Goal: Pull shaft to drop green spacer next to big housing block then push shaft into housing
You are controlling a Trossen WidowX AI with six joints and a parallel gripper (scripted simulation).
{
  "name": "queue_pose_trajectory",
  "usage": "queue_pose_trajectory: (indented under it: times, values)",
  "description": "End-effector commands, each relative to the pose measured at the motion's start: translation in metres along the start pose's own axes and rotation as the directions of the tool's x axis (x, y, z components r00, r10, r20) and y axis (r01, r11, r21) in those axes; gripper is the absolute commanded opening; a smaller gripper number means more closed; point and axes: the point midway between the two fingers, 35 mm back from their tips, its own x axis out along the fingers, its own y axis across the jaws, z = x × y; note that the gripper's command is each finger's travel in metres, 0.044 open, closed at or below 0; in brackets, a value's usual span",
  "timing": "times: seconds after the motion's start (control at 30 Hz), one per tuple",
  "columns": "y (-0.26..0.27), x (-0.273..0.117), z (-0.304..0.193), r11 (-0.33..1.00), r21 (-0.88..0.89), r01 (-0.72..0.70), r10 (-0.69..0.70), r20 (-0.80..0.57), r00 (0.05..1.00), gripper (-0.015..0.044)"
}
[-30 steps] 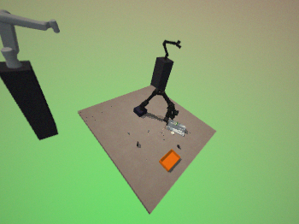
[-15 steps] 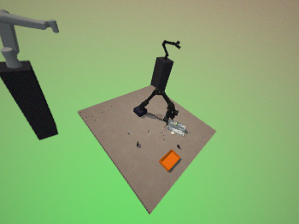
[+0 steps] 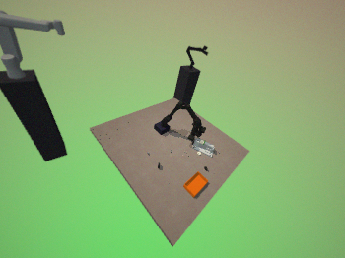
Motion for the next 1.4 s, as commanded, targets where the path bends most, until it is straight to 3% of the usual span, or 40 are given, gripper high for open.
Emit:
queue_pose_trajectory:
  times: [0.0,1.37]
  values:
    - [-0.0003,-0.0002,-0.0015,1.0,-0.001,0.002,-0.002,-0.004,1.0,0.0]
    - [-0.0003,-0.0001,-0.0052,1.0,-0.001,0.002,-0.002,-0.004,1.0,0.0]
